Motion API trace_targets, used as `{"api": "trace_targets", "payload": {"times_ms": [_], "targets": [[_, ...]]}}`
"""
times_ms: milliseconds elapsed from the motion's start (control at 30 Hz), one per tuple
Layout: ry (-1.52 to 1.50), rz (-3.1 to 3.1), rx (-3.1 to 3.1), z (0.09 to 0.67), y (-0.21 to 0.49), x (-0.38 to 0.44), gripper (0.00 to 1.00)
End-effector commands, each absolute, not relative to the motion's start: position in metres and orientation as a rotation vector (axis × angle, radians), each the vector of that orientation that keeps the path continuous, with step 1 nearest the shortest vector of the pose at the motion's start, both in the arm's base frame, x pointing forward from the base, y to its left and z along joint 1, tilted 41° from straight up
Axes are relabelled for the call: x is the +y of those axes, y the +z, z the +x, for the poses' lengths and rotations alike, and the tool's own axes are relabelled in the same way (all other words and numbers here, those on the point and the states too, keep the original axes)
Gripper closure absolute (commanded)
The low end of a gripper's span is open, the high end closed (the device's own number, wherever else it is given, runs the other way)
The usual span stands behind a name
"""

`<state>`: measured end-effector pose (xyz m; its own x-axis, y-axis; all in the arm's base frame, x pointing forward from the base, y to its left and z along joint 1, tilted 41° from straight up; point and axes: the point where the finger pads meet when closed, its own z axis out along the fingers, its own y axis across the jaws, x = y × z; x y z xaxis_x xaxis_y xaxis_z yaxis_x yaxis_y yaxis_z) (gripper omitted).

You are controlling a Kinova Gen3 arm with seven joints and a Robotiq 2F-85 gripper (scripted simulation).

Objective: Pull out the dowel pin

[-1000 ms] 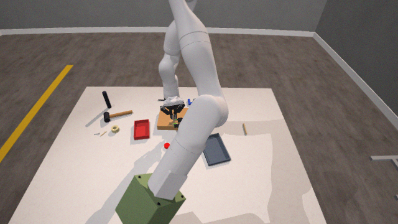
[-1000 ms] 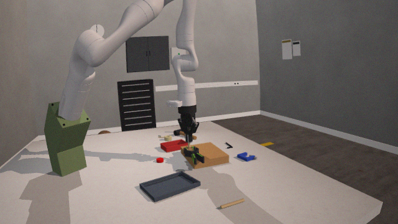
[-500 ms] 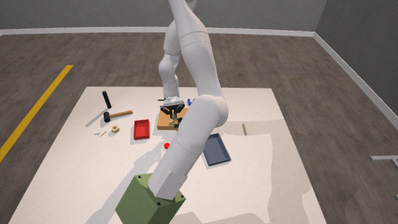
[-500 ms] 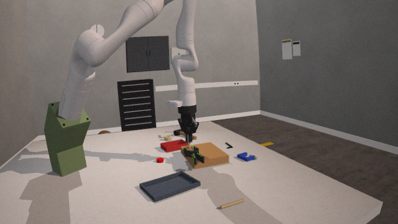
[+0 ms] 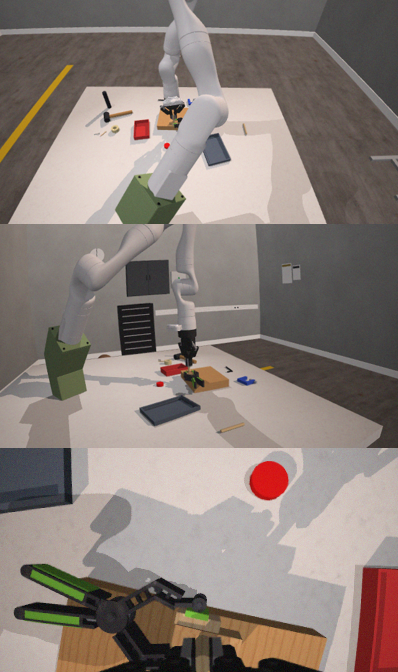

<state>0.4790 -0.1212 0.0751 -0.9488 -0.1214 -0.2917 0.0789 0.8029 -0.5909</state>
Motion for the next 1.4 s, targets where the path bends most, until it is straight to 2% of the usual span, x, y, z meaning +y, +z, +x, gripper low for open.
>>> {"api": "trace_targets", "payload": {"times_ms": [0,1367], "targets": [[-0.884,-0.016,2.669,0.4808,0.0746,-0.1191,0.9],[-0.875,0.023,2.662,0.4808,0.0747,-0.1191,0.9]]}}
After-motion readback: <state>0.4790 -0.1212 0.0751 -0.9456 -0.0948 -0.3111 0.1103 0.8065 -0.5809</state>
